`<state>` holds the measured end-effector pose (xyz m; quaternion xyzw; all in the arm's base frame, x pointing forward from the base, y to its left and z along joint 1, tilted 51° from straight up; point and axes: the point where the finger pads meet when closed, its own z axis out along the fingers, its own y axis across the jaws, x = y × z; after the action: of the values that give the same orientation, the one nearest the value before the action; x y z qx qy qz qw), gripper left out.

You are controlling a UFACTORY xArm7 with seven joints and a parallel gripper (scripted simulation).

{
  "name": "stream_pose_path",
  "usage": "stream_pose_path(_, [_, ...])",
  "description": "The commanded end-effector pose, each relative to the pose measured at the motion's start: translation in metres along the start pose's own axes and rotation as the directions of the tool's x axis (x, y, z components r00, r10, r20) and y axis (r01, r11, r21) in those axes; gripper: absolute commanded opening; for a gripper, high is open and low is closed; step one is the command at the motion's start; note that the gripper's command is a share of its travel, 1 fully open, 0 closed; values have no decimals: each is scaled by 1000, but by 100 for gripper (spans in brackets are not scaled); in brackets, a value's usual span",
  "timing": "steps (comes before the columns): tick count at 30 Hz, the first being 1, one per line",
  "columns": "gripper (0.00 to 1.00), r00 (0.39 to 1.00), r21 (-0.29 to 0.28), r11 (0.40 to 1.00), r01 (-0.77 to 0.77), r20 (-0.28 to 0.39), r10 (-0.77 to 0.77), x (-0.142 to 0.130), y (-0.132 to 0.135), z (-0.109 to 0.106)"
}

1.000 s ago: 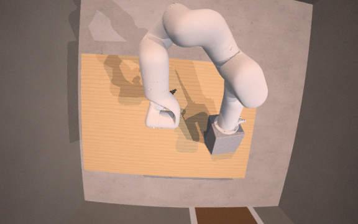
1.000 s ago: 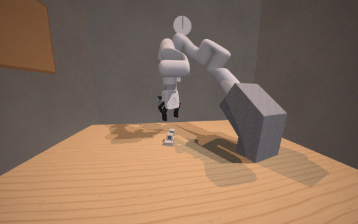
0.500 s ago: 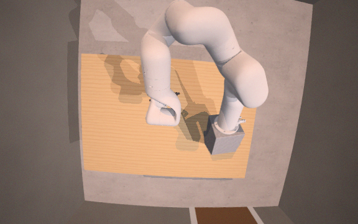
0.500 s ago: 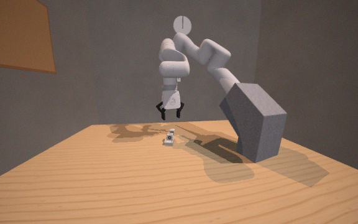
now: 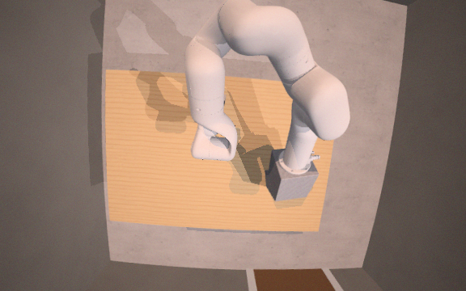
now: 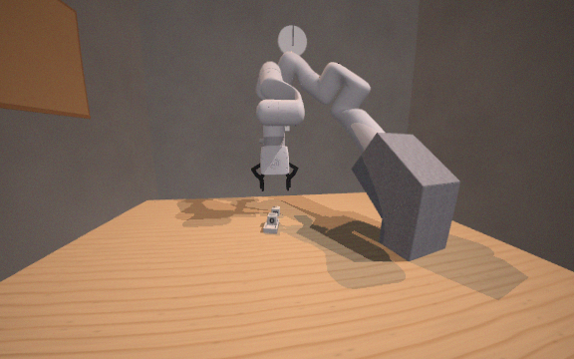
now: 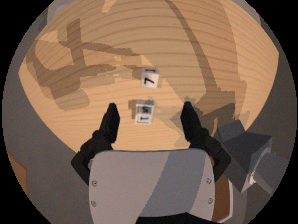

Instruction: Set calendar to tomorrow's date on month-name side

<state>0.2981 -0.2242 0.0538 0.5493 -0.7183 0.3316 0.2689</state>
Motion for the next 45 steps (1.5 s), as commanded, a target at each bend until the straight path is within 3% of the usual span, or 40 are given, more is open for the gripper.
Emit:
stream_pose_path(1, [100,993,17,993,-116,1,116,2,0,0])
stream_pose_path(10, [100,989,17,989,-145,2,145,3,1,0])
stream_pose_path(11, [47,989,17,989,-145,2,145,3,1,0])
stream_pose_path(45, [47,989,17,989,-145,2,145,3,1,0])
